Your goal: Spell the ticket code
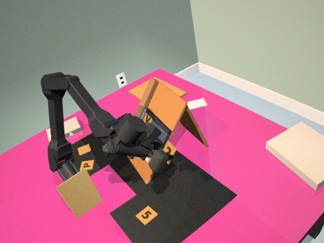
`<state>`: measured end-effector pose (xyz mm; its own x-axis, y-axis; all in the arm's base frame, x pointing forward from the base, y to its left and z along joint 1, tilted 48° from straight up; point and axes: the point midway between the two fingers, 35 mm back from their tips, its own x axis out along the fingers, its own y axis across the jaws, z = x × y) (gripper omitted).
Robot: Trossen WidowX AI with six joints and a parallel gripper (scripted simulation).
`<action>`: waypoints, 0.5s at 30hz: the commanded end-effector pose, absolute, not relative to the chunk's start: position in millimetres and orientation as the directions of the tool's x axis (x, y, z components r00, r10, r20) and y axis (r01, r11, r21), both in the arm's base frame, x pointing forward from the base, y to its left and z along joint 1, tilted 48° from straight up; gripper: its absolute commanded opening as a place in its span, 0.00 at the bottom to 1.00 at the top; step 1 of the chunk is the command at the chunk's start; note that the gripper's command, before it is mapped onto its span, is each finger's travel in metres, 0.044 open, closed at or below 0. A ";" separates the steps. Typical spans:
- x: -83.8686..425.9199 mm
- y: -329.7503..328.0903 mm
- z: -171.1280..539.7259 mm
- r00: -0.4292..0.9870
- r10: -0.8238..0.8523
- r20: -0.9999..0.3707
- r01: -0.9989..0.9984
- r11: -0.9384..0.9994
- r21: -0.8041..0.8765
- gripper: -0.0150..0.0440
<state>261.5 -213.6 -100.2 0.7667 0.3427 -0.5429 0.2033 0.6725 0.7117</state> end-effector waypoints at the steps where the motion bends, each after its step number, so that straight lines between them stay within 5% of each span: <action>1: 267.7 -212.7 -104.3 0.771 0.344 -0.536 0.204 0.664 0.719 0.25; 15: 301.4 -197.6 -125.6 0.774 0.344 -0.531 0.199 0.665 0.720 0.25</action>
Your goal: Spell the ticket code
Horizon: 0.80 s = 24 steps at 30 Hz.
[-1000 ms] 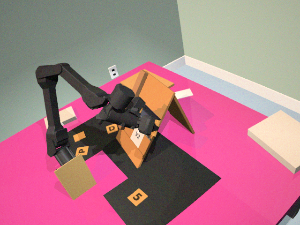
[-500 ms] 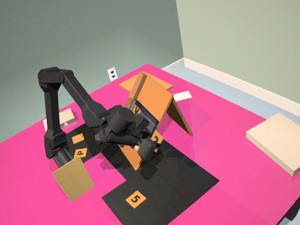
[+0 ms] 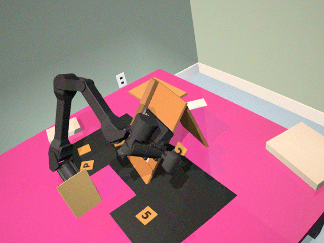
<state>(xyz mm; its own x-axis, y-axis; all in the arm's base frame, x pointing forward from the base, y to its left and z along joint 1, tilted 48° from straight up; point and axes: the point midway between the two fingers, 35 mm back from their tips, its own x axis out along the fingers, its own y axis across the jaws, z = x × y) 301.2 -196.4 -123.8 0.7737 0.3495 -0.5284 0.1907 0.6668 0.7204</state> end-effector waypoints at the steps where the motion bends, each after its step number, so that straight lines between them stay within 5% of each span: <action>1: 301.4 -197.6 -125.6 0.774 0.344 -0.531 0.199 0.665 0.720 0.25; 24: 303.2 -191.6 -117.2 0.774 0.344 -0.531 0.199 0.664 0.720 0.25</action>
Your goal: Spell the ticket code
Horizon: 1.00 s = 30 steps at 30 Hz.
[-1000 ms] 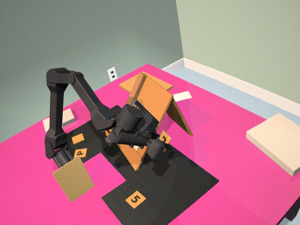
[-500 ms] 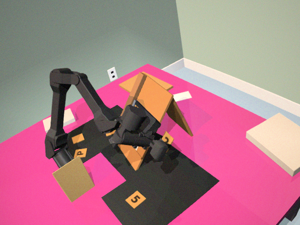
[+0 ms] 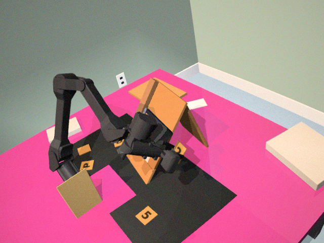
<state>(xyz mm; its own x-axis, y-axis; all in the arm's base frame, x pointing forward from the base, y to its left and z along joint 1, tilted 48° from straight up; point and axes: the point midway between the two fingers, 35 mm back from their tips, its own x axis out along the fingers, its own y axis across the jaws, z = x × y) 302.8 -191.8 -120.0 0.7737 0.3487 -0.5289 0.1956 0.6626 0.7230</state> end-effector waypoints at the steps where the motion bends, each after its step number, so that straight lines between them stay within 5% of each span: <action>1: 303.3 -191.3 -116.8 0.774 0.344 -0.531 0.199 0.664 0.720 0.25; 30: 306.3 -181.6 -106.3 0.774 0.345 -0.531 0.199 0.663 0.721 0.25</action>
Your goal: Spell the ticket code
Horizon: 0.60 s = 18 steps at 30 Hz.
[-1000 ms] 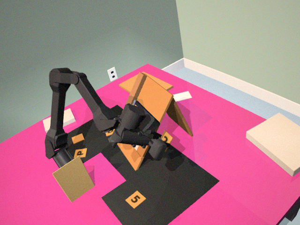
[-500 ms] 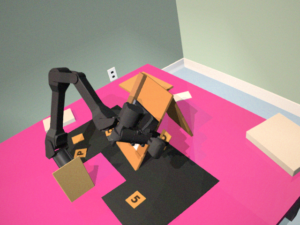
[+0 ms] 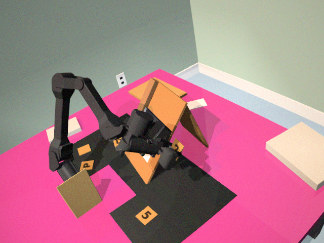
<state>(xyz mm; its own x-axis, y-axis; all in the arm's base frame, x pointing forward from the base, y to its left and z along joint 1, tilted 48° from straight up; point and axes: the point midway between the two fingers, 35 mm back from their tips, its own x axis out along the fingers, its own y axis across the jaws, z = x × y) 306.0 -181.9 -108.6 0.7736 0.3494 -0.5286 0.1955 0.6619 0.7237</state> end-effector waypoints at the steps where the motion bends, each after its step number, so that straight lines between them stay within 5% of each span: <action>1: 306.4 -181.2 -106.0 0.774 0.345 -0.531 0.199 0.663 0.721 0.25; 18: 308.1 -175.3 -100.0 0.774 0.345 -0.530 0.199 0.663 0.722 0.25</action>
